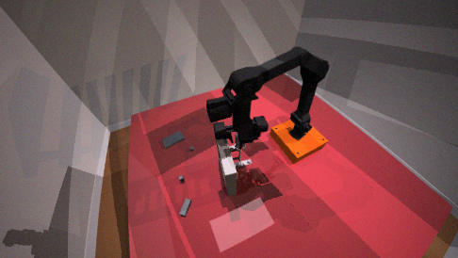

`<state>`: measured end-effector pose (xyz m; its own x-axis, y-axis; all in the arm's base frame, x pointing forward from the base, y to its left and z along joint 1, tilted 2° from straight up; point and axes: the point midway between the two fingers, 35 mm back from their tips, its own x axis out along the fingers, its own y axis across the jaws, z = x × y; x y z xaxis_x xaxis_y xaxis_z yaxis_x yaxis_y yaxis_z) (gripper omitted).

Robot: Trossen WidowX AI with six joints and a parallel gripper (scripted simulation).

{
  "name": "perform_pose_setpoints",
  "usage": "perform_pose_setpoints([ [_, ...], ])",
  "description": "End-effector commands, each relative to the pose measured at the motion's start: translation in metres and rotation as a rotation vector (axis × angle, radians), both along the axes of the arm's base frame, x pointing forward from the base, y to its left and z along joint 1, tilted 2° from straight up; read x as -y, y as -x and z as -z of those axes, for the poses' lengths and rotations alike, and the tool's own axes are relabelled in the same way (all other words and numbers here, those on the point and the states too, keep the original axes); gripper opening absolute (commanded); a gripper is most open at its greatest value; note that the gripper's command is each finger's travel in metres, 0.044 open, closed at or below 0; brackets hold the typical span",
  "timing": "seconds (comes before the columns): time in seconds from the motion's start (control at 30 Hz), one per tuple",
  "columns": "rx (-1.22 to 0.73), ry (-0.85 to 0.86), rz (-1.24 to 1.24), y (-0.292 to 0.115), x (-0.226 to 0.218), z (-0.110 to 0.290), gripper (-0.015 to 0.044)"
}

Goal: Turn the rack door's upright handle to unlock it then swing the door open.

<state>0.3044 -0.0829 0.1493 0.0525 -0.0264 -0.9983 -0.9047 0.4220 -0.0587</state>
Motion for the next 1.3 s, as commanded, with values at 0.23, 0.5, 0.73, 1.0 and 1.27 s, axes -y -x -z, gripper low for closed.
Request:
perform_pose_setpoints([
  [0.23,-0.005,0.010,-0.239,-0.0004,-0.0006,0.0004,0.0291],
  [0.5,-0.005,0.010,-0.239,-0.0004,-0.0006,0.0004,0.0237],
  [0.73,-0.005,0.010,-0.239,-0.0004,-0.0006,0.0004,0.0191],
  [1.0,-0.005,0.010,-0.239,-0.0004,-0.0006,0.0004,0.0137],
  [1.27,-0.005,0.010,-0.239,-0.0004,-0.0006,0.0004,0.0084],
])
